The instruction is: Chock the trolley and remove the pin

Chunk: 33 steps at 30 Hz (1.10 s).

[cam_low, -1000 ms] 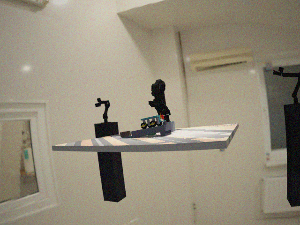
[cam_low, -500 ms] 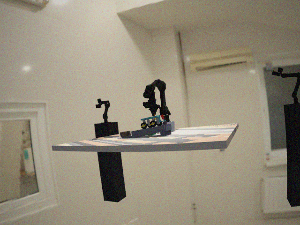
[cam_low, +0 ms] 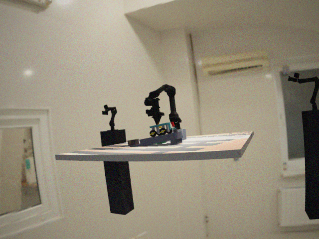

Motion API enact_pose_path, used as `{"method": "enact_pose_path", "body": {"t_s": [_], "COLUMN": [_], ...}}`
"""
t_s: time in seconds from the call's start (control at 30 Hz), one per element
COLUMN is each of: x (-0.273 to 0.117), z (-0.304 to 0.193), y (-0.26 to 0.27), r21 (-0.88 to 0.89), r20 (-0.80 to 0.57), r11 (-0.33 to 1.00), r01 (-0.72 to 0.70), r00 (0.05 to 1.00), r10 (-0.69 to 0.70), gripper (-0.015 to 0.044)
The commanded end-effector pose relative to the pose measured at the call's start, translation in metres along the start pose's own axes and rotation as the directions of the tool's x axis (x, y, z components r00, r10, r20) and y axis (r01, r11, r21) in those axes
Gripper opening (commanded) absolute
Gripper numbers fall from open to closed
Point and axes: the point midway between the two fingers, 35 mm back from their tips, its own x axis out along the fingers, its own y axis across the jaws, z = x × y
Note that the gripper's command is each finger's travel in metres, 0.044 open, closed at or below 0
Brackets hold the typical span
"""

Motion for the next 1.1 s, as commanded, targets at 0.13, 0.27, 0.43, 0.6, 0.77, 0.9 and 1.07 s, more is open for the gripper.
{"method": "enact_pose_path", "body": {"t_s": [0.13, 0.27, 0.43, 0.6, 0.77, 0.9, 1.07], "x": [0.0, 0.001, 0.0, 0.0, 0.0, 0.0, 0.0], "z": [0.032, 0.046, 0.064, 0.069, 0.07, 0.07, 0.071], "y": [0.009, 0.013, 0.019, 0.02, 0.021, 0.021, 0.021], "r21": [-0.001, -0.001, -0.001, 0.046, 0.216, 0.351, 0.51], "r20": [0.008, 0.009, 0.01, 0.007, -0.005, -0.015, -0.028], "r11": [1.0, 1.0, 1.0, 0.999, 0.976, 0.936, 0.86], "r01": [-0.006, -0.006, -0.006, -0.005, 0.002, 0.009, 0.02], "r00": [1.0, 1.0, 1.0, 1.0, 1.0, 1.0, 1.0], "r10": [0.006, 0.006, 0.006, 0.005, -0.001, -0.004, -0.007], "gripper": [0.0, 0.0, 0.0, 0.0, 0.0, 0.0, 0.0]}}
